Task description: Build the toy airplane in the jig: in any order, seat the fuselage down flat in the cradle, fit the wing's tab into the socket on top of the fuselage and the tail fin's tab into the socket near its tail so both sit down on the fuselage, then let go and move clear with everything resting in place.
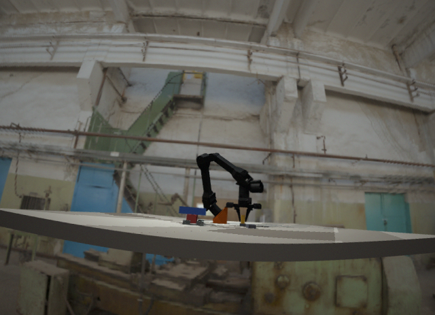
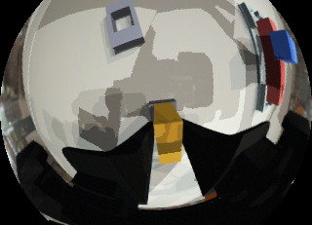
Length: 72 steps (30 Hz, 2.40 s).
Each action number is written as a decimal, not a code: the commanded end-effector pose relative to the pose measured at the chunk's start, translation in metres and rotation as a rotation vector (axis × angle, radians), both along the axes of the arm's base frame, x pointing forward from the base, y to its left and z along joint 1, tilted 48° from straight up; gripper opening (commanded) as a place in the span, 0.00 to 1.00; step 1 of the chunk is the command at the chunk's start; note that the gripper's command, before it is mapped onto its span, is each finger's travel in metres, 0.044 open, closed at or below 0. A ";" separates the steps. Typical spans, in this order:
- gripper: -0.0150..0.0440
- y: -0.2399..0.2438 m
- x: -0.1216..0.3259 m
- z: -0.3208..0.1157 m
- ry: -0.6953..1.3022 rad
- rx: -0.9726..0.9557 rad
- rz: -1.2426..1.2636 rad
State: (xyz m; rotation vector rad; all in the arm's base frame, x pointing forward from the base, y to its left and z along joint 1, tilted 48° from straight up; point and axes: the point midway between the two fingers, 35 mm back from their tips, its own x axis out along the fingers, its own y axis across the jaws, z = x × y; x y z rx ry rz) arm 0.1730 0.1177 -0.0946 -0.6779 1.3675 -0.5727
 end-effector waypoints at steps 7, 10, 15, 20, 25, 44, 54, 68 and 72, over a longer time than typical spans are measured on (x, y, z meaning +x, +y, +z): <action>0.25 0.000 0.001 0.000 0.000 -0.001 0.004; 0.25 0.001 0.000 0.001 0.000 0.000 0.004; 0.25 0.009 -0.001 0.006 0.003 0.001 0.001; 0.25 0.020 -0.001 0.014 0.004 0.002 0.000; 0.25 0.032 -0.002 0.023 0.004 0.003 0.001; 0.25 0.075 -0.009 0.064 0.004 0.004 0.004; 0.25 0.095 -0.016 0.088 0.003 0.002 0.004; 0.25 0.079 0.000 0.111 0.020 0.015 0.019; 0.25 0.071 0.007 0.120 0.026 0.018 0.025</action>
